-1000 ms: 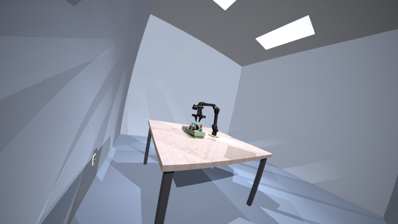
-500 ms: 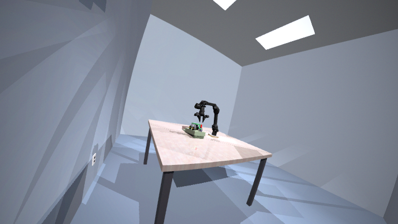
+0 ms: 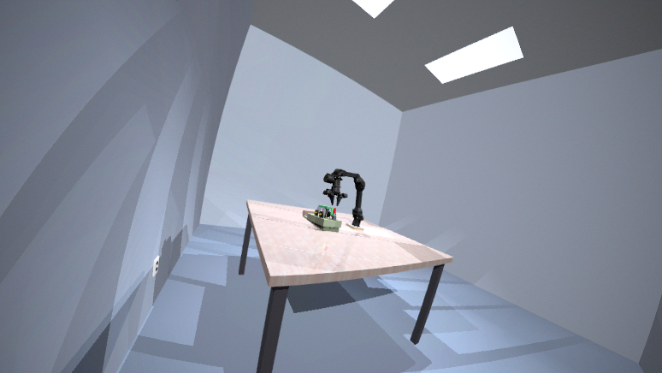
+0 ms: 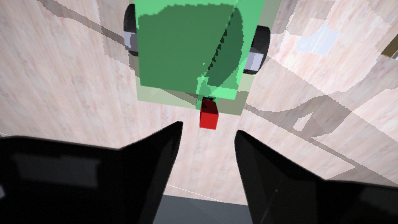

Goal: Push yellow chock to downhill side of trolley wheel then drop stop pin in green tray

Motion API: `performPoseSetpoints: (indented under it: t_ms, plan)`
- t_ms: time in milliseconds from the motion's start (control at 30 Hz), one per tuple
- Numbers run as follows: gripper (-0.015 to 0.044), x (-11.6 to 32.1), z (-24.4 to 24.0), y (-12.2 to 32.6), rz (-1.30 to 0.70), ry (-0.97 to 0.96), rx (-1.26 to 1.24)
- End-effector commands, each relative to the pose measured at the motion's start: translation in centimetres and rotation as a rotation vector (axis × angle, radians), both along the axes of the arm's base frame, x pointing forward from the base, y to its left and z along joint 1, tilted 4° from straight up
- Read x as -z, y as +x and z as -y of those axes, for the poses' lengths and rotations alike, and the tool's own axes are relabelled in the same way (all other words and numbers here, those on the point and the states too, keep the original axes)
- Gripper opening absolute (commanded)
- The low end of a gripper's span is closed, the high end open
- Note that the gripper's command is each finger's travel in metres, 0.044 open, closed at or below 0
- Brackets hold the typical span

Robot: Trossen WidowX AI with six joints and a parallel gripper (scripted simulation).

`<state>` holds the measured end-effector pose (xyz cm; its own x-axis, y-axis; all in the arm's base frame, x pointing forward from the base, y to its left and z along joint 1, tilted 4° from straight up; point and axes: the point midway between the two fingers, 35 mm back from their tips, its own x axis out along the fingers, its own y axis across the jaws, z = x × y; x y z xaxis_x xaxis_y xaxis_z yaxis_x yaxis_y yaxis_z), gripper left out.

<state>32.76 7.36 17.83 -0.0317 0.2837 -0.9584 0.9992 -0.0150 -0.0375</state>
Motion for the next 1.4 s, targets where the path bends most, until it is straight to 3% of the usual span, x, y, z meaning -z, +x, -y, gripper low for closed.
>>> performPoseSetpoints:
  t_ms: [0, 1333, 1367]
  plan:
    - [0.0190, 0.5, -0.2, -0.1, 0.000, 0.004, -0.002]
    - [0.0190, 5.7, -1.8, -0.3, 0.000, 0.005, -0.002]
    - [0.0164, 5.4, -1.7, -0.2, 0.003, 0.002, -0.008]
